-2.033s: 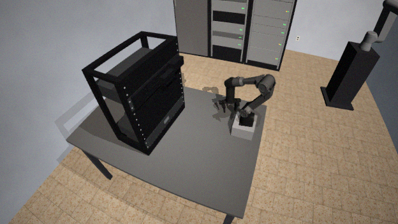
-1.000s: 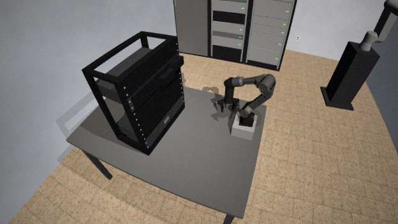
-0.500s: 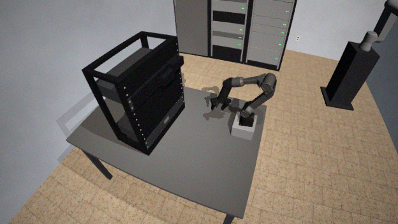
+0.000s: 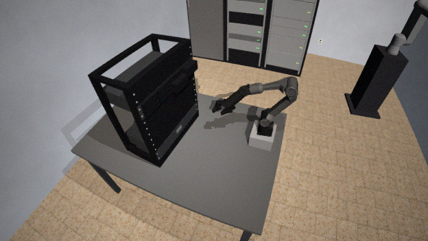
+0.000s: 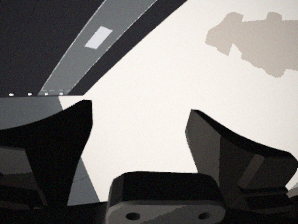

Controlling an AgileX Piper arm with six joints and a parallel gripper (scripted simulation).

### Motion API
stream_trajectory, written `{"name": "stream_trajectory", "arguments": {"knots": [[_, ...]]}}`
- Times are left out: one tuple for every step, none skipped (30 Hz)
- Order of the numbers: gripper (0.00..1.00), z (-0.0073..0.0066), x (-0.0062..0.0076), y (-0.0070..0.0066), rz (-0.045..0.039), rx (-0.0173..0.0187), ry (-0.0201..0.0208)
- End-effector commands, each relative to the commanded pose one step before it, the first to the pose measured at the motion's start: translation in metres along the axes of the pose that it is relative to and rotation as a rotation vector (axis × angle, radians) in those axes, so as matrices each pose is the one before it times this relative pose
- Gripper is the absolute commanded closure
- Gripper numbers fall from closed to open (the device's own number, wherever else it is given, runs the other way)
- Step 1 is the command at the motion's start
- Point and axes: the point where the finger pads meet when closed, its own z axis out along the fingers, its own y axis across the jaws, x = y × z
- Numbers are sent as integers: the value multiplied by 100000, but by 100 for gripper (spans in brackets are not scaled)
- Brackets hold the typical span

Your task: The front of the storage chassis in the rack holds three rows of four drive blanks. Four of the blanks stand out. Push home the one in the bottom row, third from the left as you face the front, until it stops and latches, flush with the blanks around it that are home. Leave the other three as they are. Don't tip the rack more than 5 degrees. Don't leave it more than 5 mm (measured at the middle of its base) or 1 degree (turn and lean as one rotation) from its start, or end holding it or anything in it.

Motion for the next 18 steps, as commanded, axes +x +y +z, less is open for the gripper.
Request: {"name": "stream_trajectory", "arguments": {"knots": [[0, -112, -345, 2214, -1097, -7667, -3408], [0, -72, -151, 1059, -253, -3677, -1668], [0, 0, 0, 0, 0, 0, 0], [0, 0, 0, 0, 0, 0, 0], [0, -73, -152, 1056, -142, -3657, -1684], [0, -75, -153, 1049, -27, -3625, -1700], [0, -78, -154, 1039, 89, -3580, -1716], [0, -80, -156, 1026, 207, -3522, -1731], [0, -83, -158, 1010, 324, -3452, -1746], [0, -86, -160, 990, 440, -3370, -1759], [0, -90, -162, 968, 554, -3276, -1772], [0, -94, -165, 943, 664, -3171, -1783], [0, -98, -168, 915, 770, -3055, -1793], [0, -102, -171, 885, 870, -2930, -1802], [0, -106, -174, 852, 963, -2796, -1808], [0, -111, -178, 817, 1049, -2655, -1813], [0, -115, -181, 781, 1127, -2507, -1814], [0, -120, -184, 743, 1196, -2353, -1814]]}}
